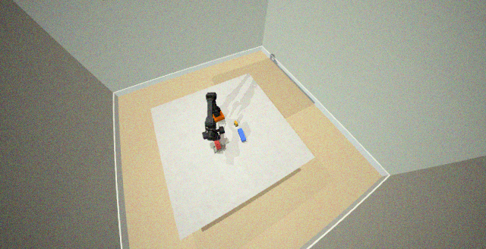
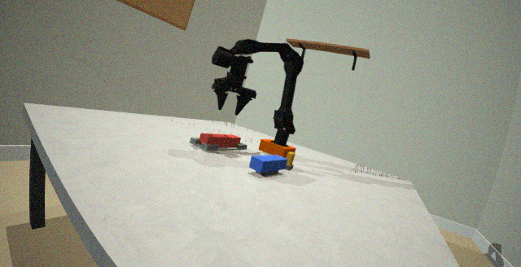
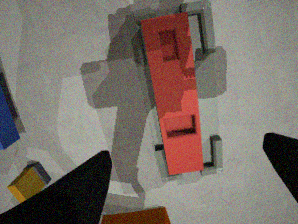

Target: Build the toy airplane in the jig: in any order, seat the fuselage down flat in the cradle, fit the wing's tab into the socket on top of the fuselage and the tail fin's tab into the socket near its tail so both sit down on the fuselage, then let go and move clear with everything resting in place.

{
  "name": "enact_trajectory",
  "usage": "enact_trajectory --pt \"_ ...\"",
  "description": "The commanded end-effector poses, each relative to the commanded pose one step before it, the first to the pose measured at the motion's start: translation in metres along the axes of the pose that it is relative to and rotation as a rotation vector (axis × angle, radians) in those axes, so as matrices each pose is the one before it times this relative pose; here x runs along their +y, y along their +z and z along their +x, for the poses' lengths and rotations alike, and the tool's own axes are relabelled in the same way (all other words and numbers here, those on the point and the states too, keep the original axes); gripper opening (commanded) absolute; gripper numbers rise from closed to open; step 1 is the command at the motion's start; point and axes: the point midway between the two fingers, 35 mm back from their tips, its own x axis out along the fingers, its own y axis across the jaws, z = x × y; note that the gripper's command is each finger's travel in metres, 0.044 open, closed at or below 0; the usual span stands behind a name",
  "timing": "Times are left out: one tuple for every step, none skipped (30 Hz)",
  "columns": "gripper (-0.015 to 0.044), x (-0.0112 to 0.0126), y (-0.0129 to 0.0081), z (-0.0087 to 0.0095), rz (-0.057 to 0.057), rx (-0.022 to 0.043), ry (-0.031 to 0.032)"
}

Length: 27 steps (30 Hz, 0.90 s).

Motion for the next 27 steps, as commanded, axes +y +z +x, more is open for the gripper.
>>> enact_trajectory --pt "0.0440 0.01458 0.00977 -0.00042 -0.0027 -0.01293 -0.01152" --pt "0.0440 0.00983 0.00482 0.00079 -0.0039 -0.00554 -0.00344" --pt "0.0440 0.01166 0.00520 0.00090 -0.0045 -0.00666 -0.00348" --pt "0.0440 0.01012 0.00410 0.00075 -0.0038 -0.00586 -0.00252" --pt "0.0440 0.00797 0.00297 0.00058 -0.0029 -0.00464 -0.00168" --pt "0.0440 0.00695 0.00231 0.00036 0.0001 -0.00063 0.00123" --pt "0.0440 0.00921 0.00274 0.00045 0.0011 0.00049 0.00251" --pt "0.0440 0.01107 0.00289 0.00057 0.0013 0.00075 0.00294" --pt "0.0440 0.01527 0.00327 0.00085 0.0018 0.00130 0.00391" --pt "0.0440 0.01596 0.00256 0.00096 0.0019 0.00167 0.00390" --pt "0.0440 0.01621 0.00174 0.00106 0.0019 0.00200 0.00377" --pt "0.0440 0.01643 0.00090 0.00116 0.0019 0.00232 0.00362" --pt "0.0440 0.01660 0.00004 0.00127 0.0019 0.00264 0.00344" --pt "0.0440 0.01672 -0.00084 0.00137 0.0019 0.00294 0.00325" --pt "0.0440 0.01679 -0.00172 0.00147 0.0019 0.00323 0.00303" --pt "0.0440 0.01682 -0.00261 0.00158 0.0019 0.00351 0.00279" --pt "0.0440 0.01666 -0.00348 0.00167 0.0019 0.00373 0.00251" --pt "0.0440 0.01297 -0.00334 0.00138 0.0015 0.00308 0.00177" --pt "0.0440 0.00775 -0.00227 0.00086 0.0009 0.00192 0.00098" --pt "0.0440 0.00258 -0.00080 0.00029 0.0003 0.00065 0.00031" --pt "0.0440 0.00000 0.00000 0.00000 0.0000 0.00000 0.00000" --pt "0.0440 0.00000 0.00000 0.00000 0.0000 0.00000 0.00000" --pt "0.0440 0.00000 0.00000 0.00000 0.0000 0.00000 0.00000" --pt "0.0440 0.00000 0.00000 0.00000 0.0000 0.00000 0.00000" --pt "0.0440 0.00000 0.00000 0.00000 0.0000 0.00000 0.00000" --pt "0.0440 0.00000 0.00000 0.00000 0.0000 0.00000 0.00000" --pt "0.0440 0.00005 0.00010 0.00196 0.0000 0.00000 0.00001"
